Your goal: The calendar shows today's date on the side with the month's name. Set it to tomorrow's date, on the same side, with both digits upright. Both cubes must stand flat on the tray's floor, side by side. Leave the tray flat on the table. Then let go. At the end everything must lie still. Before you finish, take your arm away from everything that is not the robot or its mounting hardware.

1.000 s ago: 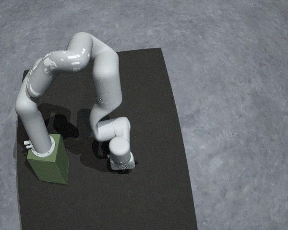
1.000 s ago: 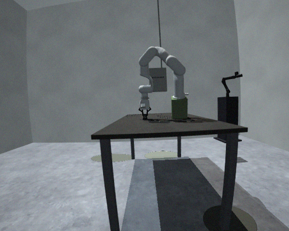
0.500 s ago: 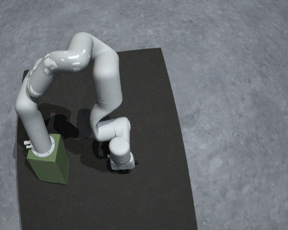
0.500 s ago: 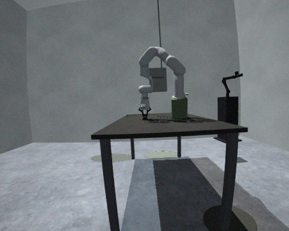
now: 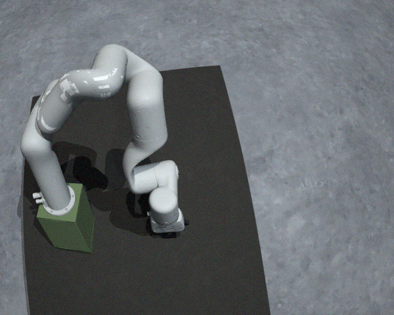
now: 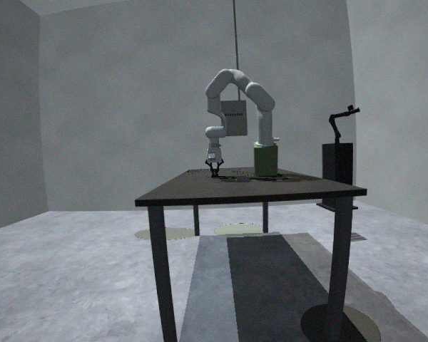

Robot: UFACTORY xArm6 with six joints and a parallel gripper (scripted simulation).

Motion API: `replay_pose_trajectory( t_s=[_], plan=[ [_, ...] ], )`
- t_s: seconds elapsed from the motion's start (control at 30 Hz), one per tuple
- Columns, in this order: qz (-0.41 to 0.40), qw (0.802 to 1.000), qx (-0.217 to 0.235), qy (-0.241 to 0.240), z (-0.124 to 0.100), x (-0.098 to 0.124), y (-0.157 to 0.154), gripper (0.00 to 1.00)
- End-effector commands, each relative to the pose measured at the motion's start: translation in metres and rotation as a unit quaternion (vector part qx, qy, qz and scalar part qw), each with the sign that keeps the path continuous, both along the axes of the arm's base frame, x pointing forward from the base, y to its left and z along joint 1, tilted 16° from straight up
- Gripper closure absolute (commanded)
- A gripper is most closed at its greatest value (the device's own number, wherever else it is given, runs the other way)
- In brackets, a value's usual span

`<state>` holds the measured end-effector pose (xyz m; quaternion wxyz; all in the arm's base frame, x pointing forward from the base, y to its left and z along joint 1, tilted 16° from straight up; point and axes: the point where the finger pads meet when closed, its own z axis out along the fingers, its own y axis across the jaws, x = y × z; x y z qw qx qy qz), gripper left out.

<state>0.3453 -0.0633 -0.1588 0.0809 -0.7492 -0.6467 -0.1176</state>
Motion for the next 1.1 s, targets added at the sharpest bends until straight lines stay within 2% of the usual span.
replay_pose_trajectory(
  t_s=[0.0,1.07],
  plan=[
    [0.000,1.000,0.000,-0.001,0.0005,0.0011,-0.0005,0.71],
    [0.000,1.000,0.000,-0.001,-0.0087,0.0018,0.0021,0.71]
  ],
)
